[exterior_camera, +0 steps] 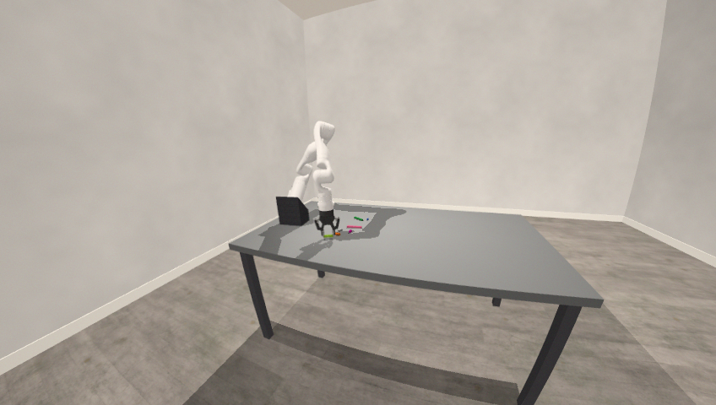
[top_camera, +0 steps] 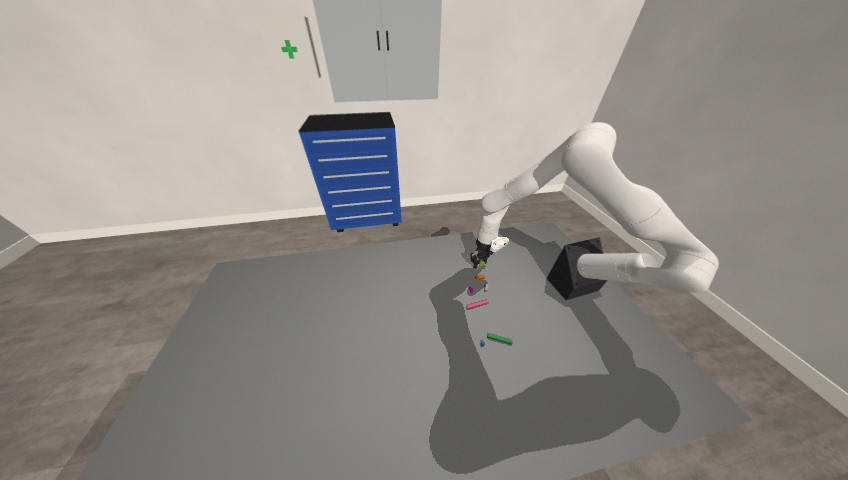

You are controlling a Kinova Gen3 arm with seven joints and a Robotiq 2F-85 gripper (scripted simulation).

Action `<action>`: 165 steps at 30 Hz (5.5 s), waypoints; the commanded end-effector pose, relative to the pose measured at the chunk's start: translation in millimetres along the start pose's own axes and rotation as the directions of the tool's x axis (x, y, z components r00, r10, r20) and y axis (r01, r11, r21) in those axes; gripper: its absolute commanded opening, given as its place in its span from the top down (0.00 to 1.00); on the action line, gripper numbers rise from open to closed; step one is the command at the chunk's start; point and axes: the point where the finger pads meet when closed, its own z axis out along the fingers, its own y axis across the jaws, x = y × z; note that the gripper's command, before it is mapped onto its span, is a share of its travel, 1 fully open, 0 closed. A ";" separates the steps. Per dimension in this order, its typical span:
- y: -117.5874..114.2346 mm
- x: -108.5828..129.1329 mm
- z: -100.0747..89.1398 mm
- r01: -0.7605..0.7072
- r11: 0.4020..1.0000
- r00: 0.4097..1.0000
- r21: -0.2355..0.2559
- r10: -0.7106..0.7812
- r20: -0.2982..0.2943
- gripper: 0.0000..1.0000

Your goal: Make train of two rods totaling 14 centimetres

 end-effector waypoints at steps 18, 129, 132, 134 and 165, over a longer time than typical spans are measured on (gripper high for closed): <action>1.0 -1.5 -0.3 0.010 1.000 1.000 -0.003 -0.010 0.001 0.51; 0.5 -2.9 9.8 0.010 1.000 1.000 -0.003 -0.010 0.003 0.35; 0.5 -2.9 9.8 0.010 1.000 1.000 -0.003 -0.010 0.003 0.30; 0.5 -2.9 9.8 0.010 1.000 1.000 -0.003 -0.010 0.003 0.30; 1.7 -3.3 -75.0 0.012 1.000 1.000 -0.005 -0.012 0.005 0.30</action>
